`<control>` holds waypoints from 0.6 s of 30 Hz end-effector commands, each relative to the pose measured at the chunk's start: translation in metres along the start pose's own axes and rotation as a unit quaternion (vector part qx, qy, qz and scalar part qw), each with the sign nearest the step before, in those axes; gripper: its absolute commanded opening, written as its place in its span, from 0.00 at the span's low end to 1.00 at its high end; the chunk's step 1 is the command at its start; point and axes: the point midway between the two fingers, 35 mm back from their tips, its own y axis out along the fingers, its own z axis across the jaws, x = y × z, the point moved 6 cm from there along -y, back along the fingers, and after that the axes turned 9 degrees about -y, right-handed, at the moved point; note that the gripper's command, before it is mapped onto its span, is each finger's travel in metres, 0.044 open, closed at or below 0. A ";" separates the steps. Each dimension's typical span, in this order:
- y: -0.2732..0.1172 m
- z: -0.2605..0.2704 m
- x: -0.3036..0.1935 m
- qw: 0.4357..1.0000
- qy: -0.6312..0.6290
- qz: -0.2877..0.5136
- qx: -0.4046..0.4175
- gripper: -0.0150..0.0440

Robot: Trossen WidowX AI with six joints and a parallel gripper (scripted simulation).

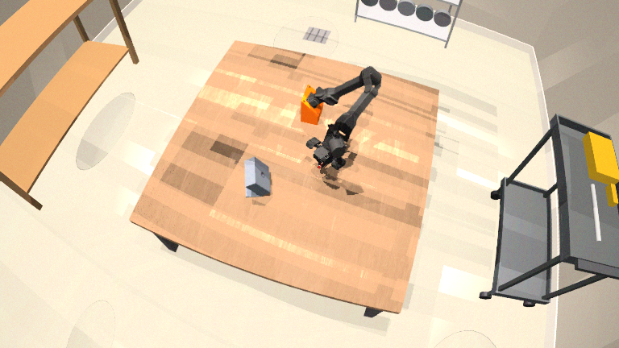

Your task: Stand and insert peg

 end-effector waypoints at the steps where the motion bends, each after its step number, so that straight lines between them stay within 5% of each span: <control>1: -0.002 0.000 -0.003 1.000 0.000 -0.016 -0.003 0.34; 18: -0.011 0.003 -0.018 0.996 0.001 -0.089 -0.015 0.34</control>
